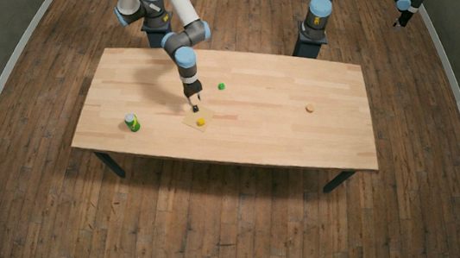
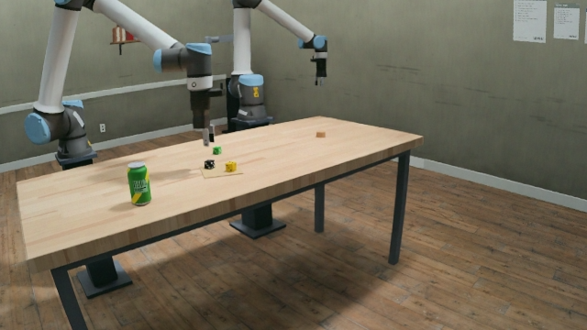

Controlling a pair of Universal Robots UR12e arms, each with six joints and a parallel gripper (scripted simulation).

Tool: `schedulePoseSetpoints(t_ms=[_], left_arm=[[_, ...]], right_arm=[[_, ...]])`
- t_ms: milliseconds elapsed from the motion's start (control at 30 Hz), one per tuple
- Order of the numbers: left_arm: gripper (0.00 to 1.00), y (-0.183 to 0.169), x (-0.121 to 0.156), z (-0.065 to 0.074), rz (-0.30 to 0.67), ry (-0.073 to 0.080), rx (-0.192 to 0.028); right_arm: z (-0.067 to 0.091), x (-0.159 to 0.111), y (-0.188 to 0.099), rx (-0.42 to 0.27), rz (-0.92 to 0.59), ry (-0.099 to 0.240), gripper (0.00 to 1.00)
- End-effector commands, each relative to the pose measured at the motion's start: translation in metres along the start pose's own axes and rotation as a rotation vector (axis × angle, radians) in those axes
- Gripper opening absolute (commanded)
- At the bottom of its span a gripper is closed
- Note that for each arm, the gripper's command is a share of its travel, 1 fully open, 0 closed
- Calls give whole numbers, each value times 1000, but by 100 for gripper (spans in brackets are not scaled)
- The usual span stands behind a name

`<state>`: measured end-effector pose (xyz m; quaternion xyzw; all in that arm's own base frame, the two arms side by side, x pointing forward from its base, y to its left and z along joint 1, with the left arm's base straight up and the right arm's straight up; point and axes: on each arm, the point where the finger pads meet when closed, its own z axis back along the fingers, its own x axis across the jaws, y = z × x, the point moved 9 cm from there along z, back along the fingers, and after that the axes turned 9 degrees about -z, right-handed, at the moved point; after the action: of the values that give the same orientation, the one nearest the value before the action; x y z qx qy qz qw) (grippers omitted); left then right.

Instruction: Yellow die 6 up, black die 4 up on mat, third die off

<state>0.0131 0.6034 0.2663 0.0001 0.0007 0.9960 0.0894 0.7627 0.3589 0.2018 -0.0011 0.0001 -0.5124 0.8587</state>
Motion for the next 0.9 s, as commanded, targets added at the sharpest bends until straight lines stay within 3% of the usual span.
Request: schedulePoseSetpoints(t_ms=[0, 867], left_arm=[[100, 0, 0, 1, 0, 0, -2], [100, 0, 0, 1, 0, 0, -2]], right_arm=[[1, -1, 1, 2, 68, 1, 100], [0, -2, 0, 2, 1032, 0, 100]])
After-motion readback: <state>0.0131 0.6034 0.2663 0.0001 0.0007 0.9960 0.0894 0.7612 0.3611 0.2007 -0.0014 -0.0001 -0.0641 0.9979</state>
